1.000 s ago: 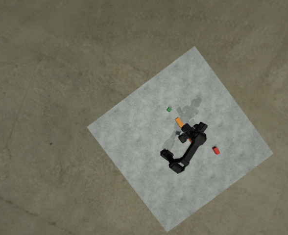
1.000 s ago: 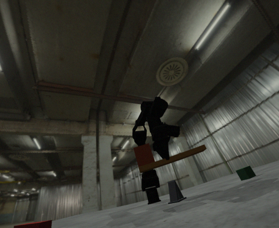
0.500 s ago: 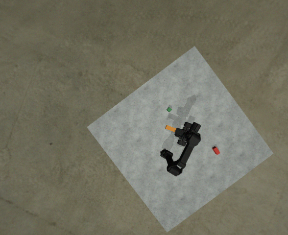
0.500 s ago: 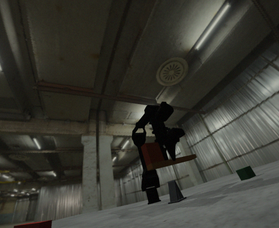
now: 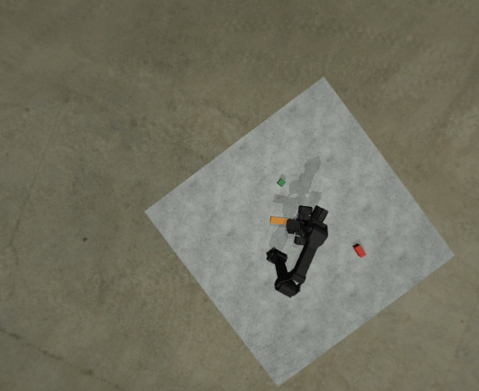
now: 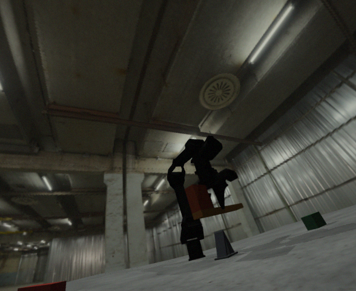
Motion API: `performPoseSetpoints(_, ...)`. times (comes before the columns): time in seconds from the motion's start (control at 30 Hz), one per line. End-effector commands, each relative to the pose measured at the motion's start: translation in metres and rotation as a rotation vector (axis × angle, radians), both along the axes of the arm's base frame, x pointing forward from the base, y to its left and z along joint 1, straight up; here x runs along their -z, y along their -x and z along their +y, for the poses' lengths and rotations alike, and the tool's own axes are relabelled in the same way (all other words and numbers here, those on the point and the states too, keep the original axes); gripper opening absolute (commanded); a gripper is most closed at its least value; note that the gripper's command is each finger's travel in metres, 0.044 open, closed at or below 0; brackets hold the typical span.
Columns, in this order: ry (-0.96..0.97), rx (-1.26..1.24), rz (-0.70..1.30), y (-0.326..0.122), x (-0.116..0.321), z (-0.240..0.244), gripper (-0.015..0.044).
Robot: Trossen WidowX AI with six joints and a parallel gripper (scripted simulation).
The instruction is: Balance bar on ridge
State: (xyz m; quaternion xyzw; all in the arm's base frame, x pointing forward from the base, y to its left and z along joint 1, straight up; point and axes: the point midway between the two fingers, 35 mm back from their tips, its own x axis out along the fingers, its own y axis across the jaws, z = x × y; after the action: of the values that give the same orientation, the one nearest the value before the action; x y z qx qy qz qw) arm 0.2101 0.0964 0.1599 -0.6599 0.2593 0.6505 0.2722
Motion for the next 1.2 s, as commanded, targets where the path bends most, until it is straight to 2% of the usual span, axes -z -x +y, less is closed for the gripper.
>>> performPoseSetpoints(0.0,0.003,-0.007,-0.001,0.001,0.006,-0.001,0.0)
performPoseSetpoints(0.67,0.003,-0.007,-0.001,0.003,0.037,-0.003,0.0)
performPoseSetpoints(1.17,0.003,-0.007,-0.001,0.003,0.038,-0.004,0.0)
